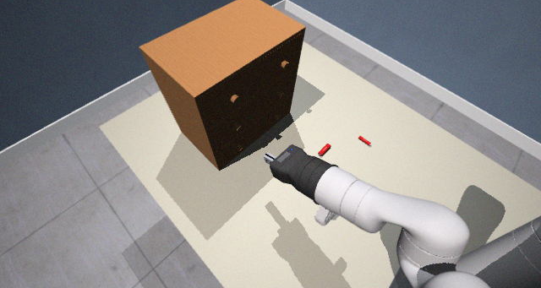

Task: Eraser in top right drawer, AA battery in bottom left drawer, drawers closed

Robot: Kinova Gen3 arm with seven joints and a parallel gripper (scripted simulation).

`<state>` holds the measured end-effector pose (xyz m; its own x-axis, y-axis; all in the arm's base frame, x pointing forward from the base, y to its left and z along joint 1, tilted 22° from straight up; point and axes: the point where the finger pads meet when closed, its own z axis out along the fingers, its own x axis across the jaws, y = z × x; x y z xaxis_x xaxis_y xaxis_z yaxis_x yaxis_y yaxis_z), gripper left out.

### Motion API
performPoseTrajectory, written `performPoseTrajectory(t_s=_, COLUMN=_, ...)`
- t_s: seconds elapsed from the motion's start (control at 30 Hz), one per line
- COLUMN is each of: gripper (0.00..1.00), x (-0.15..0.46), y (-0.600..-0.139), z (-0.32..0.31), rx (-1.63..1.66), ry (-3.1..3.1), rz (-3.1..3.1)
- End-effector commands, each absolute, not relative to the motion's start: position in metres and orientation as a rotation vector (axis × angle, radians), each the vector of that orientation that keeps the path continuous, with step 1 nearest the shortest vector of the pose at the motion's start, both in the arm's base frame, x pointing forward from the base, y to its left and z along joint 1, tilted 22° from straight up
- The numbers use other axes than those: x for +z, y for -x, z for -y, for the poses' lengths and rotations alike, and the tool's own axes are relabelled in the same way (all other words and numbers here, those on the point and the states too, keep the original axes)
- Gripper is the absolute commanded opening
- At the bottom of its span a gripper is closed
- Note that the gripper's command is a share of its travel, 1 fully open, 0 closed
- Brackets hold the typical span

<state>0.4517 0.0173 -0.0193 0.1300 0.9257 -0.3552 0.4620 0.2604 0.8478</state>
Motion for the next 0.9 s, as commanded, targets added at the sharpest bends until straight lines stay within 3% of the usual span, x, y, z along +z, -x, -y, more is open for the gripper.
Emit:
performPoseTrajectory(t_s=0.0, gripper=0.0, x=-0.0231, y=-0.453, z=-0.0181, rx=0.58, ry=-1.341, rz=-1.49)
performPoseTrajectory(t_s=0.87, gripper=0.0, x=-0.0289, y=-0.4569, z=-0.0151, rx=0.631, ry=-1.283, rz=-1.454)
